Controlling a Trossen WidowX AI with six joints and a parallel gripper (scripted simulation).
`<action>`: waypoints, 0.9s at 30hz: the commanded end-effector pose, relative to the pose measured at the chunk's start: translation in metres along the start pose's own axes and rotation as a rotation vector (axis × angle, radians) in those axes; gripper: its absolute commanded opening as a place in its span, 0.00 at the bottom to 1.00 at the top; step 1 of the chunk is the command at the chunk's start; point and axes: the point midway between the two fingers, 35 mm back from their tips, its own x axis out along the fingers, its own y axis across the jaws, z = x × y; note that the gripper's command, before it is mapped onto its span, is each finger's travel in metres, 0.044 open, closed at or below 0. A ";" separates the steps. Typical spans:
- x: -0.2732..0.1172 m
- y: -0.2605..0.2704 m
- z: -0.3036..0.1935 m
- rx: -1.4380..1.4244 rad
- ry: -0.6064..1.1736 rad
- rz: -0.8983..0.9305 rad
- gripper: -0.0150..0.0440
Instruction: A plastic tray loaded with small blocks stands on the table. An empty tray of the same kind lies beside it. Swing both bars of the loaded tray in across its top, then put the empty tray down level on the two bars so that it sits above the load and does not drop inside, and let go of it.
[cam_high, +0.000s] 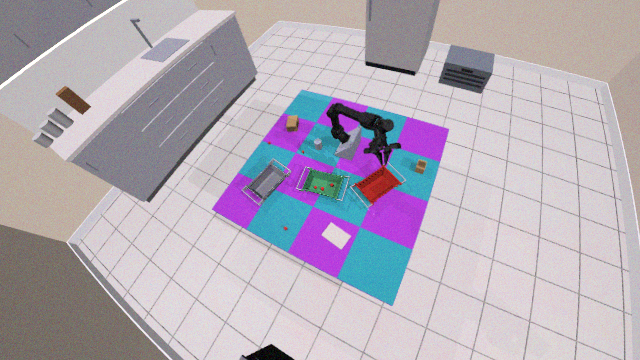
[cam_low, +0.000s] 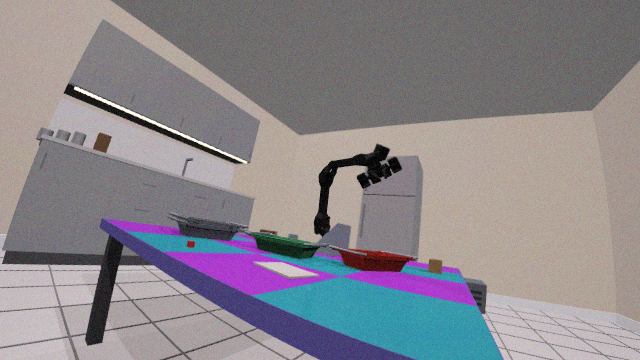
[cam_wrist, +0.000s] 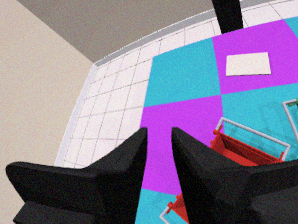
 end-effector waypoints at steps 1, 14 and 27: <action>0.047 -0.057 -0.001 -0.077 0.150 -0.150 0.40; 0.112 -0.254 -0.032 -0.219 0.758 -0.495 0.40; 0.113 -0.285 -0.040 -0.229 0.870 -0.527 0.40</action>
